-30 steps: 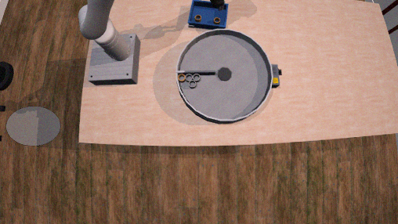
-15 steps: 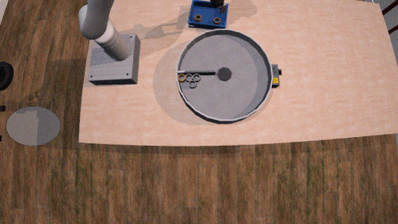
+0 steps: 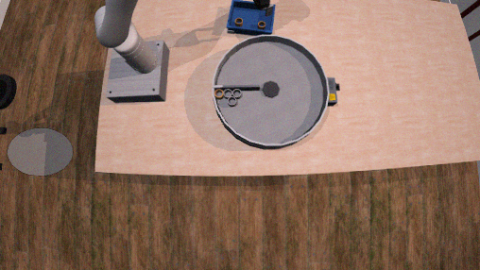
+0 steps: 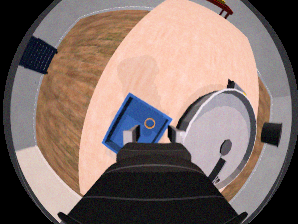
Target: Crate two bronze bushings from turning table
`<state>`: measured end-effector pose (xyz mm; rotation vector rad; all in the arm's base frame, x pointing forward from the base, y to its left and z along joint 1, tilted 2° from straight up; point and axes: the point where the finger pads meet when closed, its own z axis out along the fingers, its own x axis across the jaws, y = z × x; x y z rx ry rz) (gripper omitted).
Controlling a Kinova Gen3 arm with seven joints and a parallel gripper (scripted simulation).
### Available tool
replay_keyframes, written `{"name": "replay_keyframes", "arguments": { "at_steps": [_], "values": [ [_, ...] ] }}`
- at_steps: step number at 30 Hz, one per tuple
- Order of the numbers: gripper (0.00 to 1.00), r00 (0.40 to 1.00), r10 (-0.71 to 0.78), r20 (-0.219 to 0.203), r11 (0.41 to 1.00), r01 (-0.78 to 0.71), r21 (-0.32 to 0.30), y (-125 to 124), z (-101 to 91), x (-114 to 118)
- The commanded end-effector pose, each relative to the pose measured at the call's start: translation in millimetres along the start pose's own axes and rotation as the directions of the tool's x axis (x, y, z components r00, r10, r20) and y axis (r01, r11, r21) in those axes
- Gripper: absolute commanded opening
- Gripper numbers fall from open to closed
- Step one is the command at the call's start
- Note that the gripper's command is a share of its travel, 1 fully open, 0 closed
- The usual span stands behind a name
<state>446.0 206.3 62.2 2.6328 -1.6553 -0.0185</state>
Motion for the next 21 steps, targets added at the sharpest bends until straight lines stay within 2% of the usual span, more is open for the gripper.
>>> {"name": "replay_keyframes", "arguments": {
  "at_steps": [1,7,12,21],
  "values": [
    [1.00,1.000,0.000,0.000,1.000,0.000,0.002,-0.6,-0.9,0.0],
    [1.00,1.000,0.000,0.000,1.000,0.000,0.002,-0.6,-0.9,0.0],
    [1.00,0.969,-0.247,-0.001,0.969,0.247,0.002,2.5,-3.8,-3.6],
    [1.00,0.969,-0.247,-0.001,0.969,0.247,0.002,2.5,-3.8,-3.6]
  ]
}}
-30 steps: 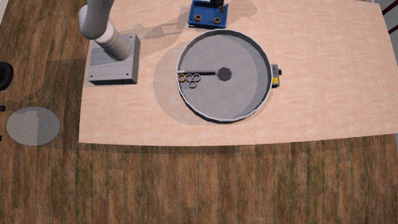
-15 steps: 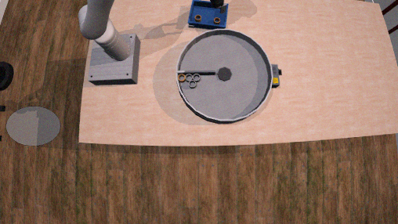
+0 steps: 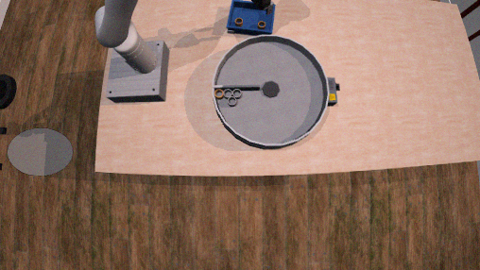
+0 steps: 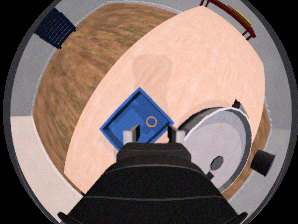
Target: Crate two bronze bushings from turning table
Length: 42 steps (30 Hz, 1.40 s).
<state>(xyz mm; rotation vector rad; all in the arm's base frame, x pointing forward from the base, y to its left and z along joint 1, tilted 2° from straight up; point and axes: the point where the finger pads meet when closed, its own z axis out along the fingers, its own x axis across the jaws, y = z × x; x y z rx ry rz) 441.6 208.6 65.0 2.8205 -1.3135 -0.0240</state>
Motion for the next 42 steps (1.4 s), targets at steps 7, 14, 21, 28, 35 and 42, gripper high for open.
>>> {"name": "replay_keyframes", "arguments": {
  "at_steps": [7,14,21,28,35,42],
  "values": [
    [1.00,0.980,-0.198,-0.001,0.980,0.198,0.002,1,-3.2,-3],
    [1.00,0.969,-0.247,-0.001,0.969,0.247,0.002,2,-3.8,-4],
    [1.00,0.956,-0.295,-0.002,0.956,0.295,0.002,2,-4.3,-5],
    [1.00,0.878,-0.479,-0.002,0.878,0.479,0.002,4,-6.6,-8],
    [1.00,0.878,-0.479,-0.002,0.878,0.479,0.002,4,-6.6,-8],
    [1.00,0.732,-0.681,-0.003,0.732,0.681,0.001,6,-9.4,-12]
  ]
}}
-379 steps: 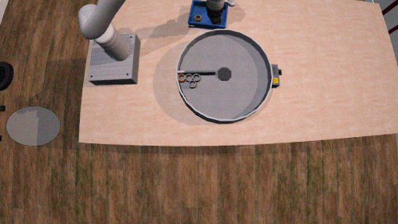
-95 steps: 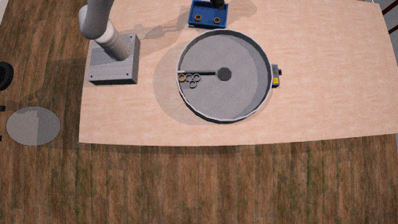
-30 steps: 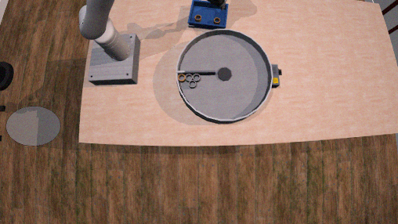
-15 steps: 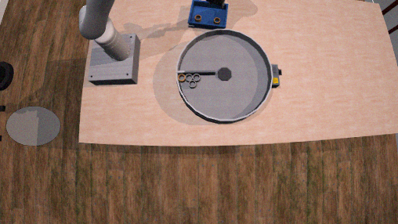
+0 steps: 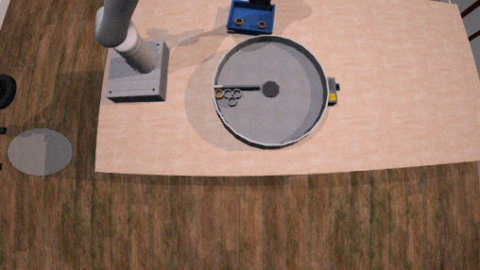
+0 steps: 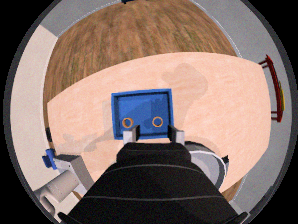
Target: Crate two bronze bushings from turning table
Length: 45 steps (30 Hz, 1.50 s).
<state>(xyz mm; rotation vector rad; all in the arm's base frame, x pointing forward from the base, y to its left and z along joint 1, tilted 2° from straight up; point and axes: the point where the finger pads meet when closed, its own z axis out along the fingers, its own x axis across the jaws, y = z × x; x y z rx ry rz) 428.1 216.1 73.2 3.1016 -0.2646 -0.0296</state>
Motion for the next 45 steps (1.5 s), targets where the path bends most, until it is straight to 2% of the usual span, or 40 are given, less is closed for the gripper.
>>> {"name": "replay_keyframes", "arguments": {
  "at_steps": [1,12,17,29,34,45],
  "values": [
    [1.00,0.999,-0.048,0.003,0.999,0.048,0.006,1.3,-1.5,1.5],
    [1.00,0.999,-0.048,0.003,0.999,0.048,0.006,1.3,-1.5,1.5],
    [1.00,0.956,-0.294,0.001,0.956,0.294,0.007,0.2,-4.4,-3.1],
    [1.00,0.956,-0.294,0.001,0.956,0.294,0.007,0.2,-4.4,-3.1],
    [1.00,0.853,-0.521,-0.001,0.853,0.521,0.007,-1.0,-7.3,-7.8],
    [1.00,0.853,-0.521,-0.001,0.853,0.521,0.007,-1.0,-7.3,-7.8]
  ]
}}
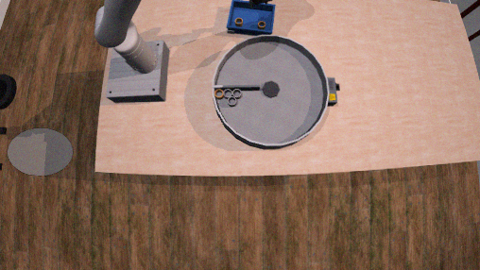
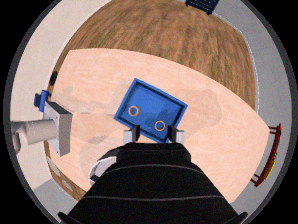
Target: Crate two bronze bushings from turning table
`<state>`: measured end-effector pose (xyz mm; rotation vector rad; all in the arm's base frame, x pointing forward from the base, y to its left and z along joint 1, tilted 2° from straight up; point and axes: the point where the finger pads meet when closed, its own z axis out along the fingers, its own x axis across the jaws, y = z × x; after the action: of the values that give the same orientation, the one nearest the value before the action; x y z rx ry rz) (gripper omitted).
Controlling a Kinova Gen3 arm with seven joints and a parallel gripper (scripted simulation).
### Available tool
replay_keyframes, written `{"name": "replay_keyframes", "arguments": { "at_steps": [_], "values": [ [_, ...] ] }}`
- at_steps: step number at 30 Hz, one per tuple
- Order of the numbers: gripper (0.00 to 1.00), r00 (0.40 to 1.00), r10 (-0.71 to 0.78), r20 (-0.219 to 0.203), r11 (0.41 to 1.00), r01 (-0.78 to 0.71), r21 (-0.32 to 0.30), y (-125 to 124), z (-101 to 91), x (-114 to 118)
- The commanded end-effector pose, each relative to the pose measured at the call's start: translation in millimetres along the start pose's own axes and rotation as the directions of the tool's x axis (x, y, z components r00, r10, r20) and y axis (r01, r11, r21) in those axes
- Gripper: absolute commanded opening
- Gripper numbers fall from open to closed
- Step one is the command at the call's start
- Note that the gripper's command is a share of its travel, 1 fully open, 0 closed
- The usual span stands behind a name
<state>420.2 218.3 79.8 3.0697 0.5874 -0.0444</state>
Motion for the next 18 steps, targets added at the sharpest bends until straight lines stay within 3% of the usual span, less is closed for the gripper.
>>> {"name": "replay_keyframes", "arguments": {
  "at_steps": [1,6,18],
  "values": [
    [1.00,1.000,0.000,-0.002,1.000,0.000,0.000,0.0,-0.8,0.6],
    [1.00,0.969,-0.247,-0.002,0.969,0.247,0.000,-3.4,-3.7,-2.8],
    [1.00,0.969,-0.247,-0.002,0.969,0.247,0.000,-3.4,-3.7,-2.8]
  ]
}}
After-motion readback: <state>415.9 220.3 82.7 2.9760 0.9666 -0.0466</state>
